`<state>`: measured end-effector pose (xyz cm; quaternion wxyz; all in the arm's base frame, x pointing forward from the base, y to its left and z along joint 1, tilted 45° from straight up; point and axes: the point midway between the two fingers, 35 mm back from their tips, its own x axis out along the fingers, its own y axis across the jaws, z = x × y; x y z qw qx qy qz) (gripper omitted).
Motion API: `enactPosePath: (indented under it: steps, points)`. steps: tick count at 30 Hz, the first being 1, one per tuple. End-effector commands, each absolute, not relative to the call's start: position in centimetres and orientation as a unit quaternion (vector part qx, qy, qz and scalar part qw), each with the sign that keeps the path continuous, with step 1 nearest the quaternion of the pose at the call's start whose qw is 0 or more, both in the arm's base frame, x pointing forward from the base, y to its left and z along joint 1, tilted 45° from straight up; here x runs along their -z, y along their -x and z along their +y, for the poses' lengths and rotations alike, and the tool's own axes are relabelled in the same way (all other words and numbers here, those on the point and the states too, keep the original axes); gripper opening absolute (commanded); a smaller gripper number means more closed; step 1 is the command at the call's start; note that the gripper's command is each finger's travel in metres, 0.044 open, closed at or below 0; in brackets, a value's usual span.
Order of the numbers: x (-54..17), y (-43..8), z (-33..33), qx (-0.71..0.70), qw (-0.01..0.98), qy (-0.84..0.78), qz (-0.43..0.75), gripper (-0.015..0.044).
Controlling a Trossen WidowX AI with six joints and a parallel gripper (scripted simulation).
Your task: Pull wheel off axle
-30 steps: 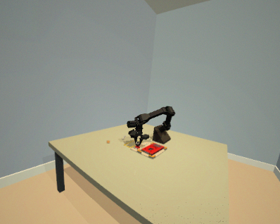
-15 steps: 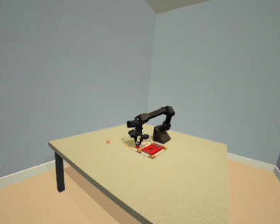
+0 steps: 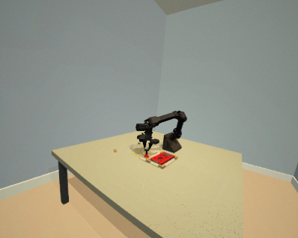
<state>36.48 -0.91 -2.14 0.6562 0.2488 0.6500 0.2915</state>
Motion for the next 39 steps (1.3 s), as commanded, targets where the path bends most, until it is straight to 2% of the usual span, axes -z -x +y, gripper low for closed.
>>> enactPosePath:
  steps: [1,12,33,39]
  points:
    - [1.9,-36.5,-1.2,-0.294,0.656,-0.246,0.651,0.0]
    - [-0.6,-36.4,-3.4,-0.293,0.656,-0.246,0.651,0.0]
    - [5.9,-31.4,-10.1,-0.291,0.656,-0.245,0.652,0.0]
    - [6.1,-31.2,-10.3,-0.291,0.656,-0.245,0.652,0.0]
